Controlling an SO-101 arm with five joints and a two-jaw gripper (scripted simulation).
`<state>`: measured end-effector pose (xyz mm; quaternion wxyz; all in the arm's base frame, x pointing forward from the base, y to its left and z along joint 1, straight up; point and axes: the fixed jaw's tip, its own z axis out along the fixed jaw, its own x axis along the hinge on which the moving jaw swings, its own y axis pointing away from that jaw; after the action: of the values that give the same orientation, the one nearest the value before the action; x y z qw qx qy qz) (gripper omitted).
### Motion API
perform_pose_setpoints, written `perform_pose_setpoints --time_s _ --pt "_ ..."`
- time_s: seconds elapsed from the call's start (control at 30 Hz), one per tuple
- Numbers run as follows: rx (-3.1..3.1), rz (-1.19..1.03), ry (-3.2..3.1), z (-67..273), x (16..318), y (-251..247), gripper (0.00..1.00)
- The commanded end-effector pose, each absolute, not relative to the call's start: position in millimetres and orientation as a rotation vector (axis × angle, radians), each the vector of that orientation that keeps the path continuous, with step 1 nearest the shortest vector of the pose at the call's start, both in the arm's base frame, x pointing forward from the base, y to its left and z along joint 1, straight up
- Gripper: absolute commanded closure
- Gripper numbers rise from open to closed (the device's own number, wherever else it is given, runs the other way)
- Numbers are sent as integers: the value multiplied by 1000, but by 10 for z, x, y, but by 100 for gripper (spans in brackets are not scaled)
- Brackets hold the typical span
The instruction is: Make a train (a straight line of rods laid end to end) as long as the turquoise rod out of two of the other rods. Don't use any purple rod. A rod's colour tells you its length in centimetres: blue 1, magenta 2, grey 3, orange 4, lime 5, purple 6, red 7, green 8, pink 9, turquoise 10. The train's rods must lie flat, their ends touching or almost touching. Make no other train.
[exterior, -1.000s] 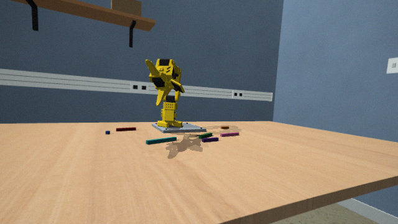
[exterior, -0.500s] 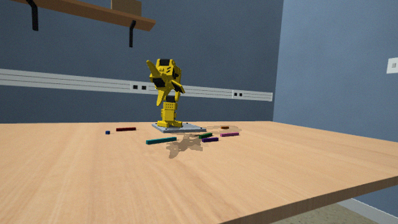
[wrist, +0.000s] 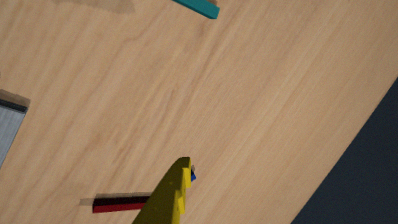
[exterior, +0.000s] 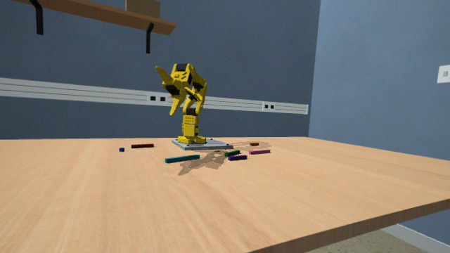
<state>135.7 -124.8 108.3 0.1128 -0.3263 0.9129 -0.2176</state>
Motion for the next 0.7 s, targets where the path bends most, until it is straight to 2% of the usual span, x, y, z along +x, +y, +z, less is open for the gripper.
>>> perform_pose_setpoints --time_s 0.0,0.33,0.67 --pt "-878 -684 2718 1208 1165 -1304 0" --pt "-645 -714 2848 1348 696 -1272 0" --pt "-614 -717 2864 1363 639 -1256 0"
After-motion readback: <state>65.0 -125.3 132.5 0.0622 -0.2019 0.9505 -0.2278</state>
